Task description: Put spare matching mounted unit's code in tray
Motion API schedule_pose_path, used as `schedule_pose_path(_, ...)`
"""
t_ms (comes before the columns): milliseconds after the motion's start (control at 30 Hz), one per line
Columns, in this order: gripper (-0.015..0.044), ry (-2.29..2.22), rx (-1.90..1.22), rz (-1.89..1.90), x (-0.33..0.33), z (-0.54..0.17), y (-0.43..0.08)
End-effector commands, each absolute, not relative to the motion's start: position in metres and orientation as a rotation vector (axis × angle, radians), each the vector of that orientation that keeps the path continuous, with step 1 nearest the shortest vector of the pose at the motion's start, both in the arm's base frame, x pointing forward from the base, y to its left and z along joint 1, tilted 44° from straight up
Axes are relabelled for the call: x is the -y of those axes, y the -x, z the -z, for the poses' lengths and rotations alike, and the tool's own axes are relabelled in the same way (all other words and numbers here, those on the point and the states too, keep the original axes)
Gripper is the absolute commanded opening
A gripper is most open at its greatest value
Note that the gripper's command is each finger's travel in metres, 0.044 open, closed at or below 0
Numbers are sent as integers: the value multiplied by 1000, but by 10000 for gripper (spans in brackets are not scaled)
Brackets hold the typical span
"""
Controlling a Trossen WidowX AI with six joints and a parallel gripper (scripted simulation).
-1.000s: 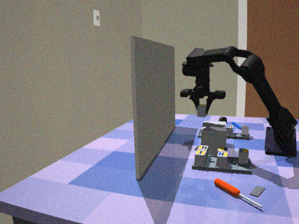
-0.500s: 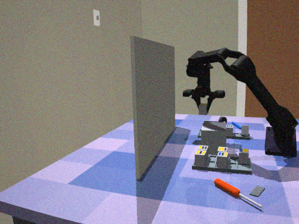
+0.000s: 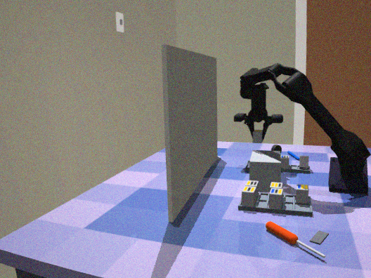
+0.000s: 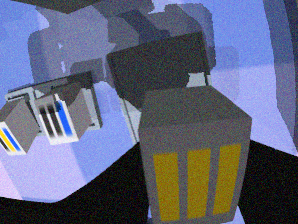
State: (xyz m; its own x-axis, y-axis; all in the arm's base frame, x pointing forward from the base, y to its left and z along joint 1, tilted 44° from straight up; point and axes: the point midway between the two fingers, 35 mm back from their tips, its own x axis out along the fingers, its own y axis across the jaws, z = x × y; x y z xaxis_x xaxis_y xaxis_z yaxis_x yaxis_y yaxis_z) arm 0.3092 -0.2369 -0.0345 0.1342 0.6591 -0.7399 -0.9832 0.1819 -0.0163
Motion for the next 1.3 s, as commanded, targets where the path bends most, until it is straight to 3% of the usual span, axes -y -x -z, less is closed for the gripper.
schedule_pose_path(0, 0, 600, -668, -1301, 244, 45, -306)
schedule_pose_path(1267, 0, 601, -668, -1300, 227, 68, -312)
